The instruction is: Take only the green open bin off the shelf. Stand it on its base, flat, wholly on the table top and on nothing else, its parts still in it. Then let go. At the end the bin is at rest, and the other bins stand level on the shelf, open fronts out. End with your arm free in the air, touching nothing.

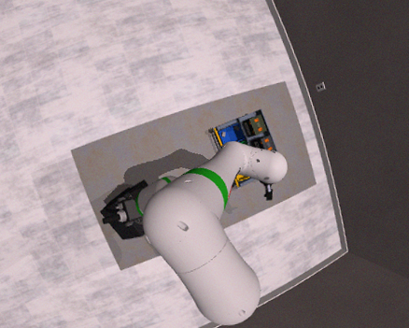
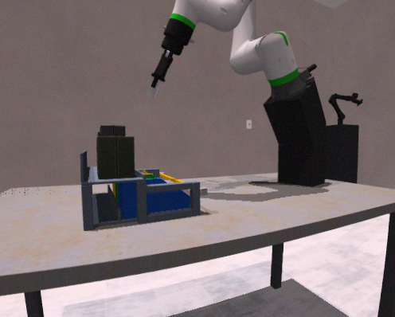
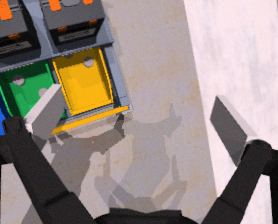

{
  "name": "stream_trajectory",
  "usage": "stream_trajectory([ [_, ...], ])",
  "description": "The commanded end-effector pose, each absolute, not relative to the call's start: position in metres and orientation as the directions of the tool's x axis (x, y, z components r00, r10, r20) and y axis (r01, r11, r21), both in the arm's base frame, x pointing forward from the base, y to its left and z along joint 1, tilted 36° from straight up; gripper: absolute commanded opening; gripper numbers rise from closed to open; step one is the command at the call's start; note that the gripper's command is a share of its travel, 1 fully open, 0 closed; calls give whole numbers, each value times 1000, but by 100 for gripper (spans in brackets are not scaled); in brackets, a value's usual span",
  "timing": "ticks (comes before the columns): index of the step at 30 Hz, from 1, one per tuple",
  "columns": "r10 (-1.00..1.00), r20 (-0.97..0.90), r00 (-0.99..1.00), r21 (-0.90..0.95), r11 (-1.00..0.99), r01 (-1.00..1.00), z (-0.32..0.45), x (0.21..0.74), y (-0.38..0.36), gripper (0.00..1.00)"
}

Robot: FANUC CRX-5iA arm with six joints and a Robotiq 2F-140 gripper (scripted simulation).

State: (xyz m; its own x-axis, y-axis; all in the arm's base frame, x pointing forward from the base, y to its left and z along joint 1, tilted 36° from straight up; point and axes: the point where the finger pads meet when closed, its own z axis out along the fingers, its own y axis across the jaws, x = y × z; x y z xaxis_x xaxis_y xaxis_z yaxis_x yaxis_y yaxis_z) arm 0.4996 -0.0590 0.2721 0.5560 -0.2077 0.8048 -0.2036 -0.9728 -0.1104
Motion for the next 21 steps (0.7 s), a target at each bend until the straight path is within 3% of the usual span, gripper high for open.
stream_trajectory([
  [1,-208,805,556,-111,-973,-204,272,500,-59,100],
  [8,-208,805,556,-111,-973,-204,241,455,-65,100],
  [21,-208,805,556,-110,-973,-204,235,448,-66,100],
])
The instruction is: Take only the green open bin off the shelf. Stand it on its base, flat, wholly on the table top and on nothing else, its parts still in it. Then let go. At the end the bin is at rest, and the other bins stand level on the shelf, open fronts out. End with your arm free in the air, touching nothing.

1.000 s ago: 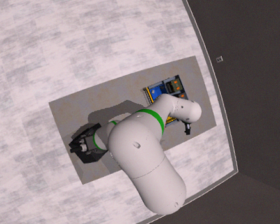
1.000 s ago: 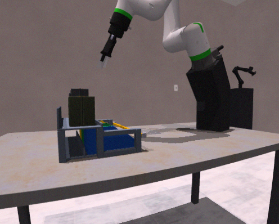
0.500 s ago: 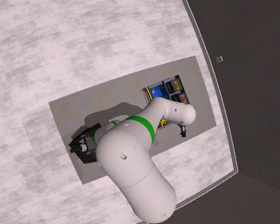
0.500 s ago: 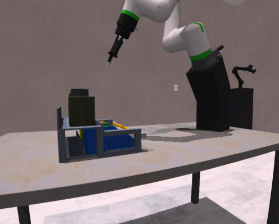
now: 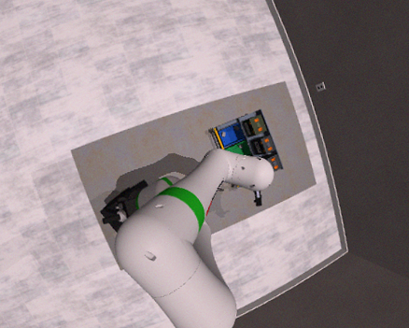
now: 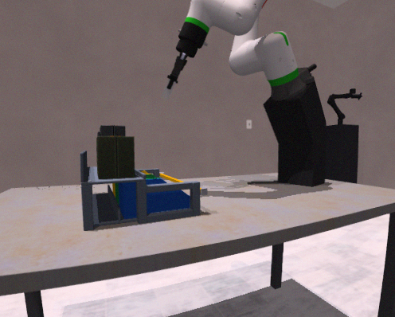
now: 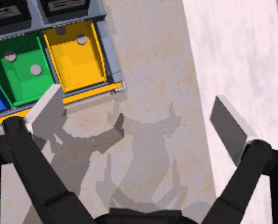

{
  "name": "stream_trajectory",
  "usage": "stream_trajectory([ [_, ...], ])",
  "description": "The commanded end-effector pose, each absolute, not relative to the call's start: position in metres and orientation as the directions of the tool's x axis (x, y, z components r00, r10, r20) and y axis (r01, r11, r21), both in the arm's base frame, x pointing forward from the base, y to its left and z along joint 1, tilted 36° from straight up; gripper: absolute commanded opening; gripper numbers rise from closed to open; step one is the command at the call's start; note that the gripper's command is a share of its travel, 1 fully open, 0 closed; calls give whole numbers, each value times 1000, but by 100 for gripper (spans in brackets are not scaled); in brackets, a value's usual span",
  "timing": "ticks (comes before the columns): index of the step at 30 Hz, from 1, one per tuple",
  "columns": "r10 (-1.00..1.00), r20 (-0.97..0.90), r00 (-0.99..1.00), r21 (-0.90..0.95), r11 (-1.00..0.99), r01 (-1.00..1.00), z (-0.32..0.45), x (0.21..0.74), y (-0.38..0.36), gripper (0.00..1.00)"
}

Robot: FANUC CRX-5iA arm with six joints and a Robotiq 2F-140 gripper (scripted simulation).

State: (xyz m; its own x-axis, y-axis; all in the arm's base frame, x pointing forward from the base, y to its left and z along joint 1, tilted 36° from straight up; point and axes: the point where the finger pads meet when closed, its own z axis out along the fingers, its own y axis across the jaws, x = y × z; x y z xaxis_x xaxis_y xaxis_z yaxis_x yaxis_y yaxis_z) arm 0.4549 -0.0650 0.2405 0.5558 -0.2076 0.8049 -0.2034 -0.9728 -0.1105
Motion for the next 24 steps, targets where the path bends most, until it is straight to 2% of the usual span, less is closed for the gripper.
stream_trajectory([
  [1,-208,805,556,-111,-973,-204,230,440,-67,100],
  [4,-208,805,556,-111,-973,-204,214,418,-70,100],
  [24,-208,805,556,-111,-973,-204,220,426,-69,100],
])
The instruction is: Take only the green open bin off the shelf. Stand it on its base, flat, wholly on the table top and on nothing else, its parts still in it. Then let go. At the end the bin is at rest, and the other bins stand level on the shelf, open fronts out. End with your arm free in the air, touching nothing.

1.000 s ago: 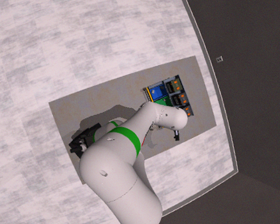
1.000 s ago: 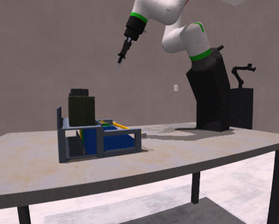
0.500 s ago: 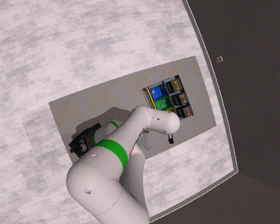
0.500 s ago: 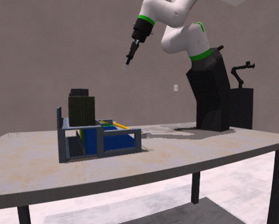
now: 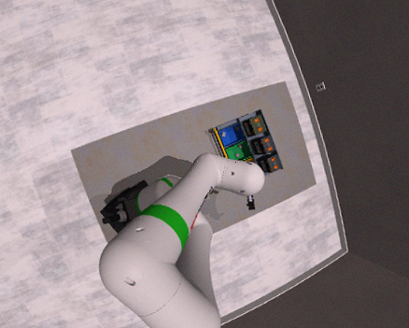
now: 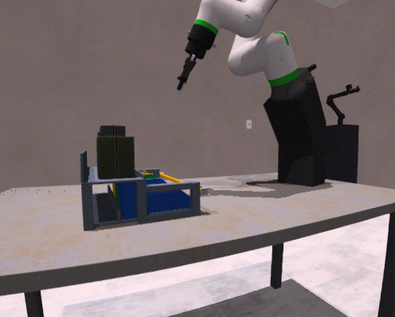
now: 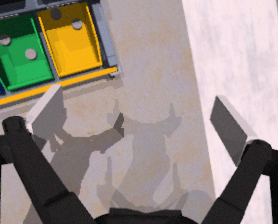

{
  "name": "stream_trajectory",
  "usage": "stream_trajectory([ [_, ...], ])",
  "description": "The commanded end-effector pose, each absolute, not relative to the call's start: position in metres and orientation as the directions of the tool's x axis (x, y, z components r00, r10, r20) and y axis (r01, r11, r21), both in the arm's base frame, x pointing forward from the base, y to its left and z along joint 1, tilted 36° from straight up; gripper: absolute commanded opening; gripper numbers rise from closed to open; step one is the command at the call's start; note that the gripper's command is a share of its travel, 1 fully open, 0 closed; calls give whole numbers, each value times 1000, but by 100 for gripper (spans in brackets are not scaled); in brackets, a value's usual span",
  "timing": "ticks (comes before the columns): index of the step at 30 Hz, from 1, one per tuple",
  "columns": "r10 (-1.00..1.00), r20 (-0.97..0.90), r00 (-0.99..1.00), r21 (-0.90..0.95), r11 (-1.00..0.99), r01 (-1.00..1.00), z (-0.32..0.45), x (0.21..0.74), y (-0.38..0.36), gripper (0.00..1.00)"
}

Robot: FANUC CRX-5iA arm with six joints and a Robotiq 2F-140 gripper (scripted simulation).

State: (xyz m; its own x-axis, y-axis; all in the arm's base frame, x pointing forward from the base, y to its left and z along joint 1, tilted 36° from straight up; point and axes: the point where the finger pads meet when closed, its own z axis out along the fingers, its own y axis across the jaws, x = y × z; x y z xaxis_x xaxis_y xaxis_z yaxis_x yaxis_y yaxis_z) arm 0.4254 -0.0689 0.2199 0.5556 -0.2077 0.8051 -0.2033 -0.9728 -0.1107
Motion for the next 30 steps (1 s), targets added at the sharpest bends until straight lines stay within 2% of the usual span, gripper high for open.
stream_trajectory([
  [1,-208,805,556,-111,-973,-204,220,426,-69,100],
  [26,-208,805,556,-111,-973,-204,223,430,-69,100],
  [30,-397,721,568,-253,-914,-317,204,448,-39,100],
])
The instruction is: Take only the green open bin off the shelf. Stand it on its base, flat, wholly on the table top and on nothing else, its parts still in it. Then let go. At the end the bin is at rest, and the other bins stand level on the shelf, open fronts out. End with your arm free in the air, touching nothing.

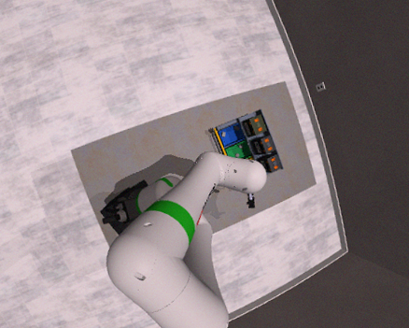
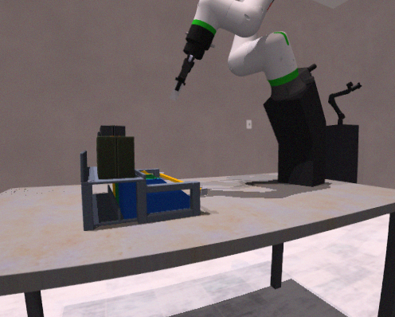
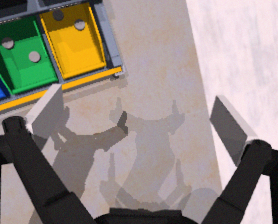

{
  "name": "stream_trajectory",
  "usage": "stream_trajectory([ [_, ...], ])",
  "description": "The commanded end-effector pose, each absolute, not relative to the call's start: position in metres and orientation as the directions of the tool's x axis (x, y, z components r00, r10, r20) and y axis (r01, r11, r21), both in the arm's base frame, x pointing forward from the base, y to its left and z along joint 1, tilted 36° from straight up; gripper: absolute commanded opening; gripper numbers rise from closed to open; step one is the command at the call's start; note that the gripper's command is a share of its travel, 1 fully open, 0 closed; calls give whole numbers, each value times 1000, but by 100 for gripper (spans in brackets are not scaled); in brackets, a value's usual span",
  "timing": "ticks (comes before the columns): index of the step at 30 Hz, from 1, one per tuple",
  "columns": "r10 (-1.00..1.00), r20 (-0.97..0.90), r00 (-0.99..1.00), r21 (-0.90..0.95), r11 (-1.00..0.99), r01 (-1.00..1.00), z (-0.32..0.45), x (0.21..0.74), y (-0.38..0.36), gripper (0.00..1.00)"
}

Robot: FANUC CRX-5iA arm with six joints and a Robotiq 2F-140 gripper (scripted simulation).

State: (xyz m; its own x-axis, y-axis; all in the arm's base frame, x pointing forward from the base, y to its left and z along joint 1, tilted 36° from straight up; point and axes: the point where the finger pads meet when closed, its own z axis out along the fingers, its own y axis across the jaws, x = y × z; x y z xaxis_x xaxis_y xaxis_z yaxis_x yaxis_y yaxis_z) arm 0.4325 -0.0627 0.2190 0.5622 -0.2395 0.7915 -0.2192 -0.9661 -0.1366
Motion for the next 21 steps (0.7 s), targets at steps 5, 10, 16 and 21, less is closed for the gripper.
stream_trajectory([
  [5,-442,695,568,-286,-894,-345,199,453,-31,100],
  [10,-442,695,568,-286,-894,-345,199,453,-31,100],
  [16,-569,606,556,-377,-821,-430,184,467,-9,100],
  [21,-647,538,540,-430,-762,-484,175,476,6,100],
])
